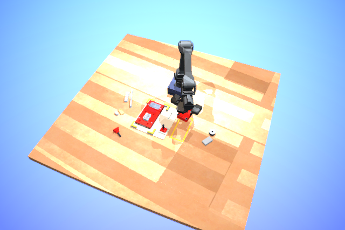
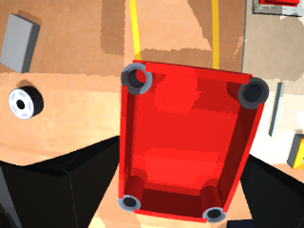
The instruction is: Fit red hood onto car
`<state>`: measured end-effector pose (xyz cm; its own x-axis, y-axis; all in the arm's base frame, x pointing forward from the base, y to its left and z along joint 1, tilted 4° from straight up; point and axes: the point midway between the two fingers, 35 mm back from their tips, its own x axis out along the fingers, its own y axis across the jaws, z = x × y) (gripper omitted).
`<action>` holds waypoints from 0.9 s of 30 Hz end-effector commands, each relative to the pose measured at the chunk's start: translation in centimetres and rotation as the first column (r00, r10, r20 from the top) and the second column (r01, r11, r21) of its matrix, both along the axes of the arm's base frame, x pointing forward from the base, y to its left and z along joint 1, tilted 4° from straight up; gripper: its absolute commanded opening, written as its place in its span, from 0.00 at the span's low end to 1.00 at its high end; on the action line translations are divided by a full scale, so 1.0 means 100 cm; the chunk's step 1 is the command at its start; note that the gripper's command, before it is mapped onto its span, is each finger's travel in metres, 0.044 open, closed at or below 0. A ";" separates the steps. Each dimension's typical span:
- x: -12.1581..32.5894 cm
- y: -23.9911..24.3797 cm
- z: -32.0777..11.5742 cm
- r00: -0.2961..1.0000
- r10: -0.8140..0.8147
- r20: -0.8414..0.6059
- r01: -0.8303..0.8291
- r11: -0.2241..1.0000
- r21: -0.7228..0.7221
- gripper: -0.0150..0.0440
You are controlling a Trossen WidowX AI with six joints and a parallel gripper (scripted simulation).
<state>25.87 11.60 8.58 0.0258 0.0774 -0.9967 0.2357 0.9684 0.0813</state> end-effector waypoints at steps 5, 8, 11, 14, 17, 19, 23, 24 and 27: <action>0.000 0.000 0.000 0.981 0.191 0.019 -0.191 0.982 -0.006 0.25; 0.000 0.000 0.000 0.964 0.263 0.024 -0.263 0.965 -0.010 0.25; 0.000 0.000 0.000 0.942 0.334 0.029 -0.334 0.943 -0.013 0.25; 0.000 0.000 0.000 0.915 0.403 0.034 -0.402 0.915 -0.018 0.25; 0.000 0.000 0.000 0.882 0.469 0.038 -0.469 0.883 -0.022 0.25; 0.000 0.000 0.000 0.858 0.512 0.041 -0.512 0.859 -0.026 0.25; 0.000 0.000 0.001 0.803 0.595 0.046 -0.594 0.804 -0.033 0.25; 0.000 0.000 0.001 0.788 0.614 0.047 -0.613 0.789 -0.034 0.25; 0.000 0.000 0.001 0.740 0.671 0.051 -0.670 0.741 -0.040 0.25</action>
<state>25.82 11.56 8.61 0.0274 0.0780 -0.9966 -0.4182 0.9064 0.0595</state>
